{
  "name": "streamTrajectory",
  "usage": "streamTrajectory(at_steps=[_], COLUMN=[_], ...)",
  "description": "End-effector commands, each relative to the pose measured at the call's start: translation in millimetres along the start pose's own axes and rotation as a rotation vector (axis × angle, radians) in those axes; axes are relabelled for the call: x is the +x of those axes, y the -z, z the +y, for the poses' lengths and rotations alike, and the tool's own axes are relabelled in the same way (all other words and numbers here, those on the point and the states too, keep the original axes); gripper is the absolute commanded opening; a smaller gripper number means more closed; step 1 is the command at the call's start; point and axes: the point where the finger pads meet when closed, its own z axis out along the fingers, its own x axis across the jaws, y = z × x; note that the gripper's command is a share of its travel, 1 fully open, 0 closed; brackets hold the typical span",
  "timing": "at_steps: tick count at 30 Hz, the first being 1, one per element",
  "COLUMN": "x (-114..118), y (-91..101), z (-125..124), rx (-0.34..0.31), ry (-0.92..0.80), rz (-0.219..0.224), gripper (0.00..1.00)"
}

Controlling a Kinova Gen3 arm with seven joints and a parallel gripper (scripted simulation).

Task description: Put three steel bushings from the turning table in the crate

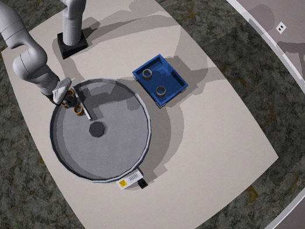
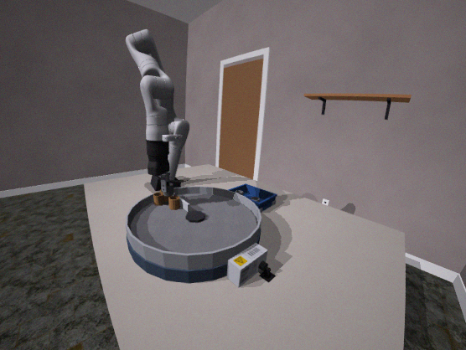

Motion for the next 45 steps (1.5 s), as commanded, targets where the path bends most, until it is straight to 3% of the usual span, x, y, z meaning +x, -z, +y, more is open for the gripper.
streamTrajectory(at_steps=[1,16,21,33,38,45], x=[0,-2,0,0,1,1], y=[2.4,5.3,23.3,23.3,40.7,40.7], z=[0,0,0,0,0,0], rx=[-0.001,-0.003,-0.004,-0.004,-0.003,-0.003], ry=[0.002,0.006,0.006,0.006,0.005,0.005], rz=[-0.002,-0.006,-0.006,-0.006,-0.007,-0.007], gripper=[0.00,0.00,0.00,0.00,0.00,0.00])
